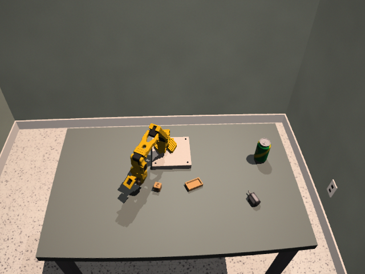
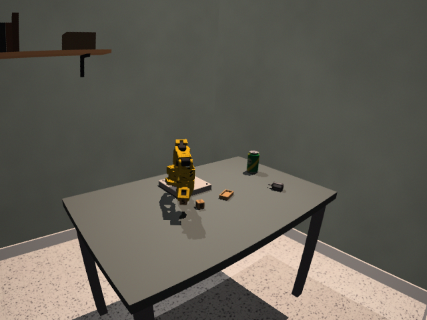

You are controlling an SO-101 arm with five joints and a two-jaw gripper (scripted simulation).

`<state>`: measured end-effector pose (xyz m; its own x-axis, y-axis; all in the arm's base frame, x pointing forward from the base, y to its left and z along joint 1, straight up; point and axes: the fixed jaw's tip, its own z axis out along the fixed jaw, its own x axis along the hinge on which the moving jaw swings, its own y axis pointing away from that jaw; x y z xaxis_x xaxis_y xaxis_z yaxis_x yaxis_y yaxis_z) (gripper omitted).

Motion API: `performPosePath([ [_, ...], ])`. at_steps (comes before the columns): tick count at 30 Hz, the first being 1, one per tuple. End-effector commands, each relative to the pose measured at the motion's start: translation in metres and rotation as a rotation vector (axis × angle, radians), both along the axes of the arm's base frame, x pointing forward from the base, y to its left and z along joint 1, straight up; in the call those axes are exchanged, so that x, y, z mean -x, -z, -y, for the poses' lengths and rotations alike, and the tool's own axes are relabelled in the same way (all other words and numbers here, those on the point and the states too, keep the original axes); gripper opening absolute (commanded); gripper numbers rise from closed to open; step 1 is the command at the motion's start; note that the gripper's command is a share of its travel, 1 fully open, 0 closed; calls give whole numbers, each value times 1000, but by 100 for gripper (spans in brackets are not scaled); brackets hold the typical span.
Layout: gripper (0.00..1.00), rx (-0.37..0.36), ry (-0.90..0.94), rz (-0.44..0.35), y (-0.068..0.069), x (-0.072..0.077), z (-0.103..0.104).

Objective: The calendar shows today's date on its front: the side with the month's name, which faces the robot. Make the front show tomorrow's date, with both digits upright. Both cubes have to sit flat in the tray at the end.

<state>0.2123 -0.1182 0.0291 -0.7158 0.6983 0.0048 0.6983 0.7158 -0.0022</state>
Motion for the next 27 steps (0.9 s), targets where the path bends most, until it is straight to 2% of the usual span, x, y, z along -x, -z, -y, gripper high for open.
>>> performPosePath([
  [1, 0, -7, -7, -10, 1, -1, -3],
  [27, 0, -5, 3, -7, 0, -1, -2],
])
